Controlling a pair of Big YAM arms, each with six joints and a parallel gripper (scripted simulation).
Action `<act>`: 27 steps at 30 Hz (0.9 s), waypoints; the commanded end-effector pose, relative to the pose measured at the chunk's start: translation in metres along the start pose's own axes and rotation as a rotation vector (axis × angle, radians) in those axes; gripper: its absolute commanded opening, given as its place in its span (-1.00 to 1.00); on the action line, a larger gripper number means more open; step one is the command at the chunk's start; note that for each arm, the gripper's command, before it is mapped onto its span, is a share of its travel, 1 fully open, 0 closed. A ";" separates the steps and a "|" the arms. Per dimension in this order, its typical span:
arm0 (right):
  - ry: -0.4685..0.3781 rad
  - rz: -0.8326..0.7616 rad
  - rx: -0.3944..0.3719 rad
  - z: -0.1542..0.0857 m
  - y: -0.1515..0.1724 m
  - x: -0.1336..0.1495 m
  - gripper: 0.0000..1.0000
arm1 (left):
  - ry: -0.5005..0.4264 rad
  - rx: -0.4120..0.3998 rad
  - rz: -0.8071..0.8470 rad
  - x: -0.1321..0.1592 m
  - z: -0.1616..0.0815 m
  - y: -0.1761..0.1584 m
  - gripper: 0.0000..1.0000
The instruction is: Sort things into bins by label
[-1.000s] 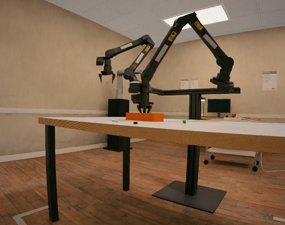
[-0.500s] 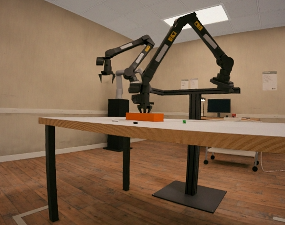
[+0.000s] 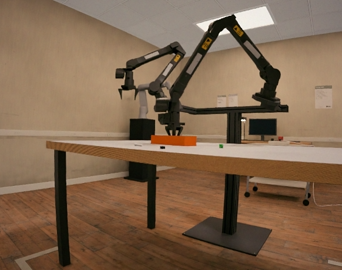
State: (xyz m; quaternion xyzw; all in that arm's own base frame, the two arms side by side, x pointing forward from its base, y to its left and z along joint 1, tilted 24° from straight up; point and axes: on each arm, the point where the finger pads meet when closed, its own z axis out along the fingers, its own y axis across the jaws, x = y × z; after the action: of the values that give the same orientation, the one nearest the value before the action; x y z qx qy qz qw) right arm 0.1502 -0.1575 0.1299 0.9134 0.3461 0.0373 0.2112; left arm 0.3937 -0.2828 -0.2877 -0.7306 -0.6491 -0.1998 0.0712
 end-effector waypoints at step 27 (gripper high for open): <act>-0.003 0.010 0.007 -0.002 -0.002 -0.003 1.00 | -0.030 -0.036 -0.009 -0.012 -0.076 0.013 -0.45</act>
State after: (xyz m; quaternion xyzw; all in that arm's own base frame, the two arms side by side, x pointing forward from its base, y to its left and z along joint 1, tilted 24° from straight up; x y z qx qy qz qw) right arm 0.1502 -0.1575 0.1299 0.9134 0.3461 0.0373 0.2112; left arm 0.3803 -0.2940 -0.2510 -0.7323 -0.6459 -0.2007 0.0793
